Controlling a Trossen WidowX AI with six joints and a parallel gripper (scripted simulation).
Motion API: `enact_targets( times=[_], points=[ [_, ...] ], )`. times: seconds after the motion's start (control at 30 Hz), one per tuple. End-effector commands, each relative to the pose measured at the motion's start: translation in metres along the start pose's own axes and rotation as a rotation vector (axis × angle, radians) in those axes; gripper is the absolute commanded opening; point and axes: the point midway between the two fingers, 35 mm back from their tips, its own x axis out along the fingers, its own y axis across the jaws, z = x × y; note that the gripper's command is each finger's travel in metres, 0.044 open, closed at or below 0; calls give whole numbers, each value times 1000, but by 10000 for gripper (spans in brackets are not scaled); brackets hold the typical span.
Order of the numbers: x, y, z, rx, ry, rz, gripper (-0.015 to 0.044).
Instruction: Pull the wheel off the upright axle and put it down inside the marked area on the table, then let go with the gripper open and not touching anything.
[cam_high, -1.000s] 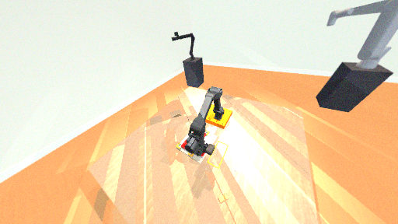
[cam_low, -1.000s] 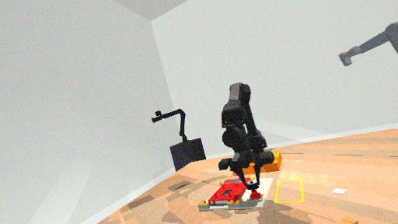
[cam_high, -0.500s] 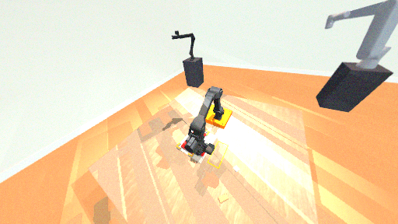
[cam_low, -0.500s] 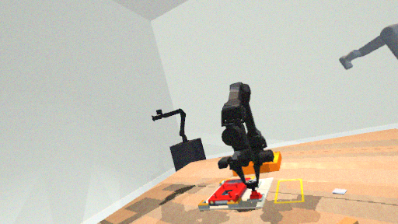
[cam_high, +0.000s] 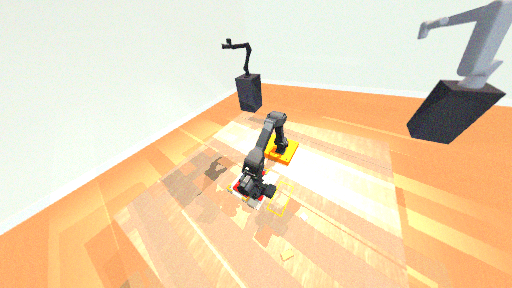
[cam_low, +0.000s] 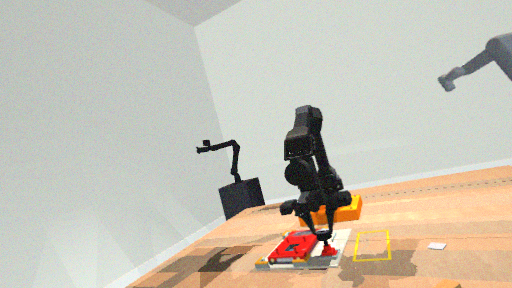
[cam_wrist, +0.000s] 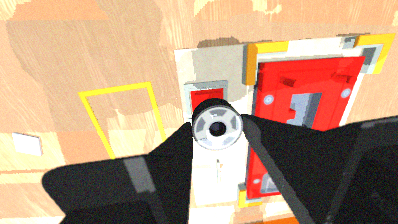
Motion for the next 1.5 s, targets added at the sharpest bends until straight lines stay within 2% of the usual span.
enact_targets(
  times=[0.0,0.97,1.33,1.47],
  points=[
    [-7,0,2,-3,-15,2,0],
    [-17,0,1,-2,-14,3,0],
    [-50,-1,-2,-2,-14,3,0],
    [-41,-1,-2,2,-4,0,0]
  ],
)
